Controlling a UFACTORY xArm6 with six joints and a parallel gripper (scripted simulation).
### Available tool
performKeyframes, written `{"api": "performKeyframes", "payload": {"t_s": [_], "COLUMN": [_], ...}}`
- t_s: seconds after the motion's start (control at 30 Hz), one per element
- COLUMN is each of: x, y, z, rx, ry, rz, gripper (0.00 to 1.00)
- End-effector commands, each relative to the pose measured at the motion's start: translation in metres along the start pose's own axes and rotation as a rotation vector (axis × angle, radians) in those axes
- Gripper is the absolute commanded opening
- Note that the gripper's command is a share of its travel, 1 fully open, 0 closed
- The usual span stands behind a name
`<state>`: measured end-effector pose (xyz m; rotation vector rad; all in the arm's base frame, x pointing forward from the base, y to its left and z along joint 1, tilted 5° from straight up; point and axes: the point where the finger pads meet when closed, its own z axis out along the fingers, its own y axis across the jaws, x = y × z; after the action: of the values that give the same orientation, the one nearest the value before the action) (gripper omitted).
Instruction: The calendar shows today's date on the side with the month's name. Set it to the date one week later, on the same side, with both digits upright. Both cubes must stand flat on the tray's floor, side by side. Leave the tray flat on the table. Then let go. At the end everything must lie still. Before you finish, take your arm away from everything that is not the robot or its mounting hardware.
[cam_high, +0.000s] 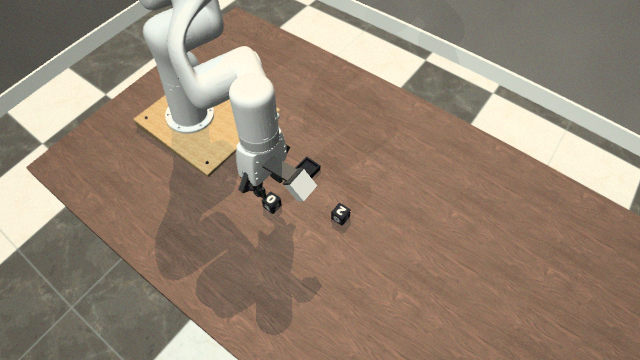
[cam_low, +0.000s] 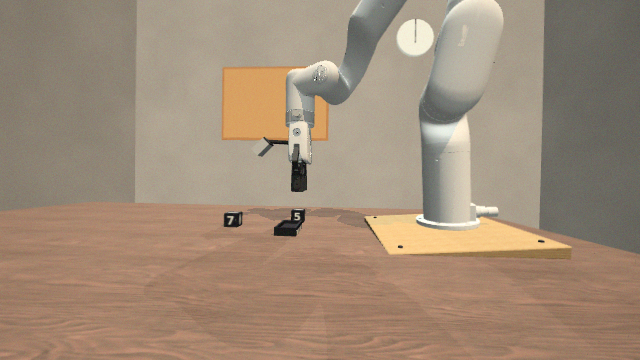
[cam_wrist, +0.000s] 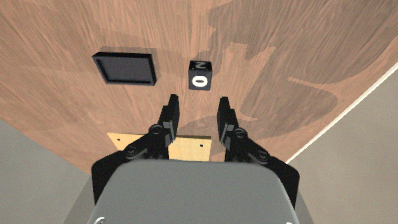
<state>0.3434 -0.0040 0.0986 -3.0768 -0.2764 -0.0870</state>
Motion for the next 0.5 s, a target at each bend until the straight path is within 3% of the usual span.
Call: {"api": "performKeyframes", "payload": {"t_s": [0.0,0.47], "x": [0.002,0.002], "y": [0.000,0.000], "z": [0.003,0.024], "rx": [-0.001,-0.001], "ry": [0.004,0.004], "rz": [0.000,0.000], "gripper": [0.49,0.49]}}
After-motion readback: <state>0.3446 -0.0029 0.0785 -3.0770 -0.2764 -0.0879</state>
